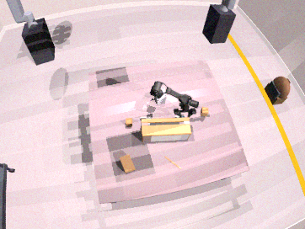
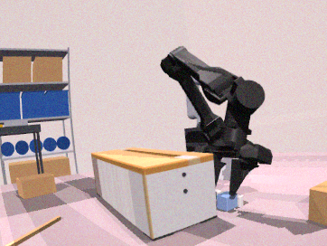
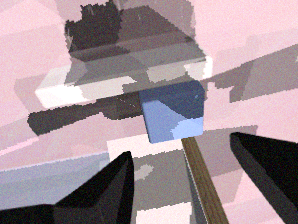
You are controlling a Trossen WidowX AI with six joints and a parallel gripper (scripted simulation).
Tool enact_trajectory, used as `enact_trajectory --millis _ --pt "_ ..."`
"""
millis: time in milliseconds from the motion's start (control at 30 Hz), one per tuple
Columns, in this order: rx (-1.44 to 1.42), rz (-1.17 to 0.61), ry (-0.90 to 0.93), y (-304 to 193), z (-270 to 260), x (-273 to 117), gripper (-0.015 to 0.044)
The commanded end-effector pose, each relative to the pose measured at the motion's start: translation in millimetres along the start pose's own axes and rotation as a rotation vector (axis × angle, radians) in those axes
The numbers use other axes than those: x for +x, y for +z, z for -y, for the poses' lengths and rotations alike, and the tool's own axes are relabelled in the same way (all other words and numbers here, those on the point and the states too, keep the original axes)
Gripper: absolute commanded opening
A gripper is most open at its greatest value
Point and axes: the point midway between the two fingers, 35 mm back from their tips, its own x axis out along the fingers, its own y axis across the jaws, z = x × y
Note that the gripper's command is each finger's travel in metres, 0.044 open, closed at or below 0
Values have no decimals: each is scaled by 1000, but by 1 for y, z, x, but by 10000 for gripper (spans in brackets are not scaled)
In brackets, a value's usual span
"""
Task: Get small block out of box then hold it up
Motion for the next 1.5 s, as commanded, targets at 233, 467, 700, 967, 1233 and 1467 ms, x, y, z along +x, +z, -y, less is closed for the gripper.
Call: enact_trajectory --millis 233,467,700,967,1233,1467 --pt "-9 1 10 9 -2 17 285" --pt "-10 0 11 14 -3 26 285" --pt "-10 0 11 15 -3 27 154" --pt "-9 1 10 11 -2 20 3" --pt "-5 4 6 -7 0 -23 0" --pt "-39 5 -11 -12 -1 -37 0"
